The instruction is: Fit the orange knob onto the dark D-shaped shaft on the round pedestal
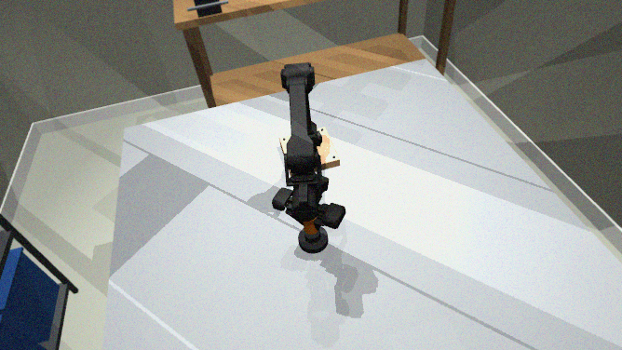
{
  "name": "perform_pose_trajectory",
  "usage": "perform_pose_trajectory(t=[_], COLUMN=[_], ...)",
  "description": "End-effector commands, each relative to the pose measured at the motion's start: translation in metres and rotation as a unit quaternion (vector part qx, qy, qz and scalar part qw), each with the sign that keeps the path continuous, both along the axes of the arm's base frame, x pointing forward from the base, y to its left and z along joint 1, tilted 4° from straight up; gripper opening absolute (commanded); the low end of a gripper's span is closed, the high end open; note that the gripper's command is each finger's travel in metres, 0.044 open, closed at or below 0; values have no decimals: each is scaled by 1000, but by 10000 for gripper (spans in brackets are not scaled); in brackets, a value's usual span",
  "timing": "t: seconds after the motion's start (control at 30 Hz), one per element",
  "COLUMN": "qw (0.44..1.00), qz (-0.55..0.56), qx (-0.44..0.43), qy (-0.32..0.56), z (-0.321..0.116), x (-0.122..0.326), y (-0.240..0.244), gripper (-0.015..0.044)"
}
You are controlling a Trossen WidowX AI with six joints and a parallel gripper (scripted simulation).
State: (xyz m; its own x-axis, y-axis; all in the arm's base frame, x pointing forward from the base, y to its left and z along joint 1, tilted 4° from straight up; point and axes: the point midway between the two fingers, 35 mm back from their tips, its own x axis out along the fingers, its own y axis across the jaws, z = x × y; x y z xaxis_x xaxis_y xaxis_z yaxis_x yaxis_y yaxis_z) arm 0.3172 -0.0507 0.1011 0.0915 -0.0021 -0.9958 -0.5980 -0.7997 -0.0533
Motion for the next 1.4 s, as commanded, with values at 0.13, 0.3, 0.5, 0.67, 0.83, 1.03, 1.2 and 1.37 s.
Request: perform_pose_trajectory(t=[0.13,0.3,0.5,0.67,0.83,1.03,1.2,1.37], qw=[1000,1000,995,994,994,994,994,994], qz=[3,7,102,107,107,107,107,107], qx=[0,-1,-9,-10,-10,-10,-10,-10], qy=[-2,-2,-1,-1,-1,-1,-1,-1], z=[2,5,5,2,1,0,0,0], x=[1,0,1,1,0,1,1,1], y=[0,0,0,1,0,0,0,0], gripper=[0,0,0,0,0,0,0,0])
